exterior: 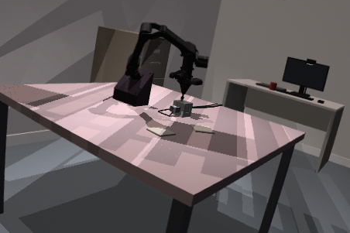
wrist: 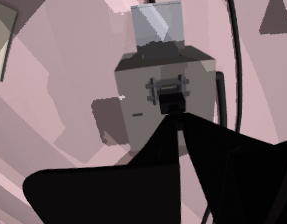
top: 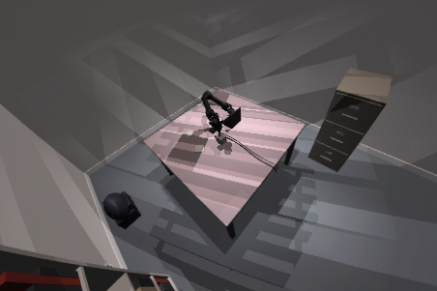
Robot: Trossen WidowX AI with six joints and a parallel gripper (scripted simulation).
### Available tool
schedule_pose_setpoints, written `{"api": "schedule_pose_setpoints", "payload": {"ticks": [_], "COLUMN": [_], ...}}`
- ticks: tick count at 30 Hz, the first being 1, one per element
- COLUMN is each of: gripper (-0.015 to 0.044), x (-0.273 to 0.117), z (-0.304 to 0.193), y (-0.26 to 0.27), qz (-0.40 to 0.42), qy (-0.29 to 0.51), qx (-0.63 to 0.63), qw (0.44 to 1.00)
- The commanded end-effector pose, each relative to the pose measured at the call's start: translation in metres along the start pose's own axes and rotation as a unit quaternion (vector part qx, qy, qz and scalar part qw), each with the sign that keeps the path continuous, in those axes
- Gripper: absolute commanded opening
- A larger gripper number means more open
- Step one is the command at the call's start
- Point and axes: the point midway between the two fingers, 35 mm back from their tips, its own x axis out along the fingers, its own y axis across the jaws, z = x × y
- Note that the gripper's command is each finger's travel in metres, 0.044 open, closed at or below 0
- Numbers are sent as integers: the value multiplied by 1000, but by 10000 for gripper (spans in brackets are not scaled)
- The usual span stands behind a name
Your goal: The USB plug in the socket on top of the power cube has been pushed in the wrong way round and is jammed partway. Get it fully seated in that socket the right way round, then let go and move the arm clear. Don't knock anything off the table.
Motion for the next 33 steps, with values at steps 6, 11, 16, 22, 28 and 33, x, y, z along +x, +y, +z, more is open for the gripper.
{"api": "schedule_pose_setpoints", "payload": {"ticks": [6,11,16,22,28,33], "gripper": [0,0,0,0,0,0], "x": [1,2,3,3,4,5], "z": [0,0,0,0,0,0], "y": [0,0,0,0,0,0], "qz": [0,0,0,0,0,0], "qy": [1,1,1,1,1,1], "qx": [-1,-1,-1,-1,-1,-1], "qw": [1000,1000,1000,1000,1000,1000]}}
